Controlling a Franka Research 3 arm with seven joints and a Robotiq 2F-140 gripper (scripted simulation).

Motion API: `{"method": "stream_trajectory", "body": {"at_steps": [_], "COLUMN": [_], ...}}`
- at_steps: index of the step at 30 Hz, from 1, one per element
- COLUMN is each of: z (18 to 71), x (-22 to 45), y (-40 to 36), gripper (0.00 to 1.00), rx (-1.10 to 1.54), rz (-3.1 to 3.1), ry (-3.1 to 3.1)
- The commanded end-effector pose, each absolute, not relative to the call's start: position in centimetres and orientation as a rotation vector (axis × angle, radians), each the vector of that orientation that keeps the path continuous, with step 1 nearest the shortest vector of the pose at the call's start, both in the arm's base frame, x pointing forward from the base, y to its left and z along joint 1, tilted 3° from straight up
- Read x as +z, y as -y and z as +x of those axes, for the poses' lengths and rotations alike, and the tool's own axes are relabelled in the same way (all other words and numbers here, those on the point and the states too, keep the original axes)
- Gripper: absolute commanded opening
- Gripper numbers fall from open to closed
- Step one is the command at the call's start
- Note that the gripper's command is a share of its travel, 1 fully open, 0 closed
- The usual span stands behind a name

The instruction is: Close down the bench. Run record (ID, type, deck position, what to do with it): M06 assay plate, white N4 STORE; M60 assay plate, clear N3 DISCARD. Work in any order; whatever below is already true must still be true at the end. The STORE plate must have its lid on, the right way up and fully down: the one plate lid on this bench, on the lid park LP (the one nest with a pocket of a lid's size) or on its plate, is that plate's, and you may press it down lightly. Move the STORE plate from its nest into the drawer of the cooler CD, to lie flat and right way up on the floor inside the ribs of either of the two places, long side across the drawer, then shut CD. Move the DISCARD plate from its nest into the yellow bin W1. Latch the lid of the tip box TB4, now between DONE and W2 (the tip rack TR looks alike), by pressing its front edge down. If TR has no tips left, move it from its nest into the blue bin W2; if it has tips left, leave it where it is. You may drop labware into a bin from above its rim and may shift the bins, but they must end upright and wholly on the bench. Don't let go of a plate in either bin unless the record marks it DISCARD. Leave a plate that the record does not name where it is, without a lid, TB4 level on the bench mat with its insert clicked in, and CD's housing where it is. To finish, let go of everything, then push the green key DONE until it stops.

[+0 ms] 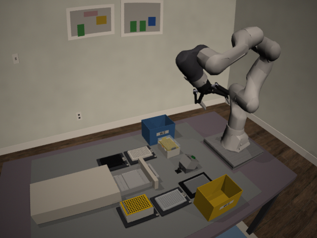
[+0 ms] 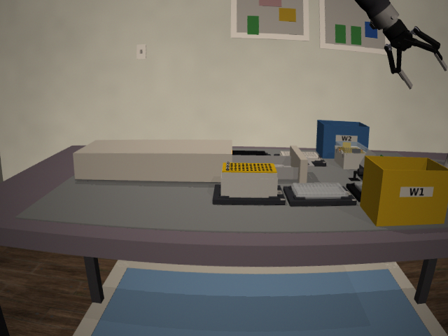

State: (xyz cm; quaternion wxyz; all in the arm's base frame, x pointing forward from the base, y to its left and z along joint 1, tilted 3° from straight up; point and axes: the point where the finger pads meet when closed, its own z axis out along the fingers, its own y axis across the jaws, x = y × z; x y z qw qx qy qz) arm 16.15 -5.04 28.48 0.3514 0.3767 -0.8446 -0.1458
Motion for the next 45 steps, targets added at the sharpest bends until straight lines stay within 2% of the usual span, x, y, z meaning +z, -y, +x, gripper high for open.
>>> {"method": "stream_trajectory", "body": {"at_steps": [1,17,18,45], "z": [16.1,16.1,16.6,25.3], "x": [28.5,28.5,28.3,25.2], "y": [5.0,5.0,5.0,4.4], "gripper": [1.00,1.00,0.00,0.00], "rx": [-0.377,-0.377,-0.386,-0.504], "rz": [0.975,0.975,1.016,1.785], "ry": [2.186,2.186,2.181,1.956]}}
